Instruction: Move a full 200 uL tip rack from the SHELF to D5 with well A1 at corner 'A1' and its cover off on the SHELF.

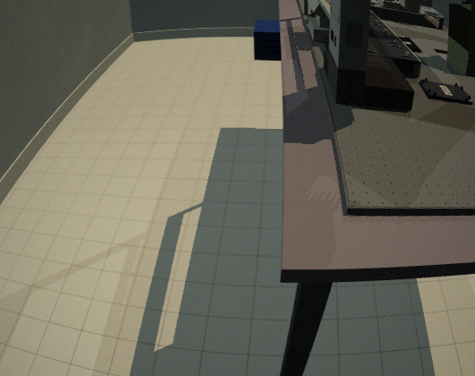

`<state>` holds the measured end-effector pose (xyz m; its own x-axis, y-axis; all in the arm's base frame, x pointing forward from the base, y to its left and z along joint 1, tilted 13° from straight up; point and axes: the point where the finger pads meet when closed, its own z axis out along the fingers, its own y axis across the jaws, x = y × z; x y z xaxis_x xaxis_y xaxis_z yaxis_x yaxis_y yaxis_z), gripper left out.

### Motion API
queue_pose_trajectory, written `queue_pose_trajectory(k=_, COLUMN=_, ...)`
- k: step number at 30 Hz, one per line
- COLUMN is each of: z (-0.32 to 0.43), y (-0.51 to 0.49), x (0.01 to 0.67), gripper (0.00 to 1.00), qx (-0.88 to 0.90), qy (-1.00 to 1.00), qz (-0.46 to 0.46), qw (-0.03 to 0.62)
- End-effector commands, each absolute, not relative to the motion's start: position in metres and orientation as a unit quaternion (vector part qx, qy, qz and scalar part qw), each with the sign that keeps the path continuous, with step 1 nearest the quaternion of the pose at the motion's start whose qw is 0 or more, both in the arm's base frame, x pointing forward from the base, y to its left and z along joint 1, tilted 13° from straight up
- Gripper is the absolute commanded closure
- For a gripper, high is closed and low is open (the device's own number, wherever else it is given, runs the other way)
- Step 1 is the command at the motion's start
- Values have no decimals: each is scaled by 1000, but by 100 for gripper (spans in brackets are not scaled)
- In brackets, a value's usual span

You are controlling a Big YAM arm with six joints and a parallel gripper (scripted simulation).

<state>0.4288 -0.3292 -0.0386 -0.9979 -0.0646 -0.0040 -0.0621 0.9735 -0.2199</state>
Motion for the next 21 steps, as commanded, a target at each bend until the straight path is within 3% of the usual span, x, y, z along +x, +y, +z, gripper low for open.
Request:
queue_pose_trajectory(k=1, z=-5, y=-327, x=446, gripper=0, qx=-34, qy=991, qz=-124, qw=29)
queue_pose_trajectory(k=21, z=35, y=-329, x=453, gripper=0, qx=-31, qy=990, qz=-133, qw=40)
